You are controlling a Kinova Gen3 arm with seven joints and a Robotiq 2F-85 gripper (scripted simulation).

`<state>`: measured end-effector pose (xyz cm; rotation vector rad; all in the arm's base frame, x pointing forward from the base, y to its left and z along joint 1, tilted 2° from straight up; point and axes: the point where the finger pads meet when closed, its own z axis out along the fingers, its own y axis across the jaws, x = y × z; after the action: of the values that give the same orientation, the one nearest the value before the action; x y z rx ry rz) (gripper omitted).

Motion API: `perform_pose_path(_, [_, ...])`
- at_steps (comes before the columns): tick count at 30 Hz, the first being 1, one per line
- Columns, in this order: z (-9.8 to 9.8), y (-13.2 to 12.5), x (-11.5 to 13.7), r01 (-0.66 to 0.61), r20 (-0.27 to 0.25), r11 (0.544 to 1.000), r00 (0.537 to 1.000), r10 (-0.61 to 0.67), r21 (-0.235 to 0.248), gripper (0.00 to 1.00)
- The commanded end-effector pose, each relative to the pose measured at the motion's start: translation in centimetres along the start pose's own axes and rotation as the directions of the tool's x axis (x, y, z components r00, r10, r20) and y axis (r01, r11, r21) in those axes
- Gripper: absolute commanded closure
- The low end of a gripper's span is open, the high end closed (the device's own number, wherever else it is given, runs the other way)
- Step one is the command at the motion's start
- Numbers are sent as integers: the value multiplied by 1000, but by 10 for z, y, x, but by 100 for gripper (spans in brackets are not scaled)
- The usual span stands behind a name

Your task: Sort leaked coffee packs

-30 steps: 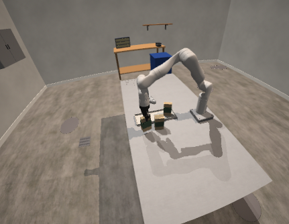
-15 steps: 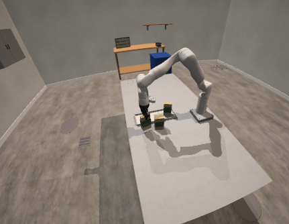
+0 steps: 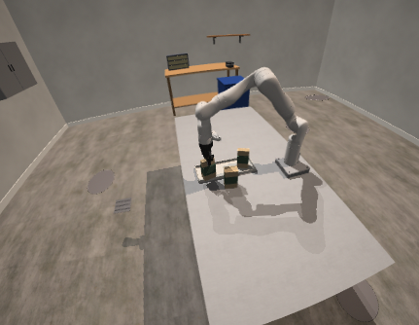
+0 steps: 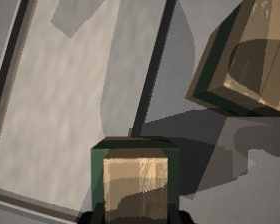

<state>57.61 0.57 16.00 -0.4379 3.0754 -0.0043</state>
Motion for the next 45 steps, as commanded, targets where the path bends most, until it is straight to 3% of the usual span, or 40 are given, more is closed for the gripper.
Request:
perform_pose_path(1, [-1,-30,7,-28,2,1000,1000,28,2,73])
perform_pose_path(7, [-1,-64,16,-28,2,1000,1000,28,2,73])
perform_pose_path(16, [-1,-83,21,-28,2,1000,1000,28,2,73])
perform_pose_path(45, [7,-86,21,-28,2,1000,1000,28,2,73])
